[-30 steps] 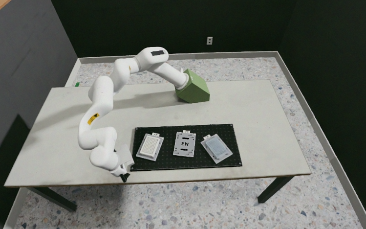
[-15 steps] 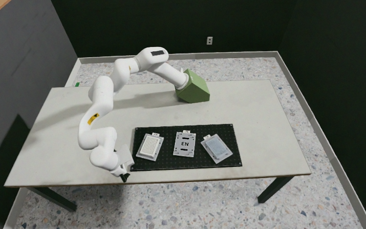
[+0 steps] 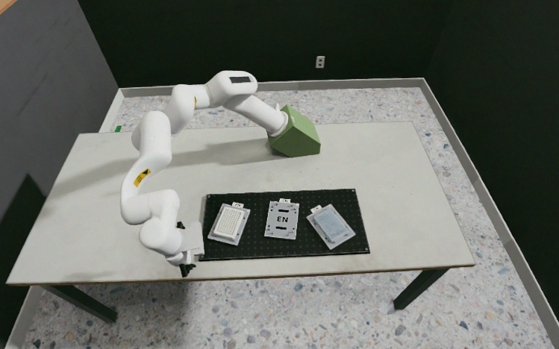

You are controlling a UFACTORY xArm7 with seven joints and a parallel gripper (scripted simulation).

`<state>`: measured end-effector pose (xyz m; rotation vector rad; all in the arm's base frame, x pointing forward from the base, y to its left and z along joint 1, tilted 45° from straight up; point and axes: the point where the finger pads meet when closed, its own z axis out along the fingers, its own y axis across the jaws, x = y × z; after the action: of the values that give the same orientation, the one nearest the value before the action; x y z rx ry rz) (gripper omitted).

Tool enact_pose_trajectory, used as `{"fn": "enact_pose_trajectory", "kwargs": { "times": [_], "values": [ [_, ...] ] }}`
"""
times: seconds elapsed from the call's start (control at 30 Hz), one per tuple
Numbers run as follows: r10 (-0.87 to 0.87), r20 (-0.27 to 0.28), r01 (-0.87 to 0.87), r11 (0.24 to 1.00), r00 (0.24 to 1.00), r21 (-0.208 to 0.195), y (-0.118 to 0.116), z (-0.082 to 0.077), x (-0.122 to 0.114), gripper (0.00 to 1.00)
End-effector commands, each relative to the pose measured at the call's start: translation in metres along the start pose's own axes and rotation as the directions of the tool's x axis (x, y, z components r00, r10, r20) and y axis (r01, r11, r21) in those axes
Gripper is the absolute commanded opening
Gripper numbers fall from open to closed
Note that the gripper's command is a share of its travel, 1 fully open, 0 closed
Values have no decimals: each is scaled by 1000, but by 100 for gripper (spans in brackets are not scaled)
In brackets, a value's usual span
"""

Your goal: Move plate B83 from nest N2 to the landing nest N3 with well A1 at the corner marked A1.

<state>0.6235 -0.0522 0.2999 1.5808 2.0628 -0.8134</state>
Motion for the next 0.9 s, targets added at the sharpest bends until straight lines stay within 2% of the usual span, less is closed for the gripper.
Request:
{"fn": "enact_pose_trajectory", "kwargs": {
  "times": [0.0, 0.17, 0.4, 0.6, 0.67, 0.87],
  "values": [
    [173, 16, -172, 984, 985, -53, -4, -1, 3, 100],
    [251, 16, -250, 966, 968, -65, -10, 3, 6, 100],
    [455, 3, -452, 886, 891, -99, -17, 7, 11, 100],
    [577, -15, -575, 810, 816, -120, -25, 11, 17, 100],
    [577, -15, -575, 810, 816, -120, -25, 11, 17, 100],
    [713, -46, -712, 689, 699, -139, -37, 18, 26, 100]
  ]
}}
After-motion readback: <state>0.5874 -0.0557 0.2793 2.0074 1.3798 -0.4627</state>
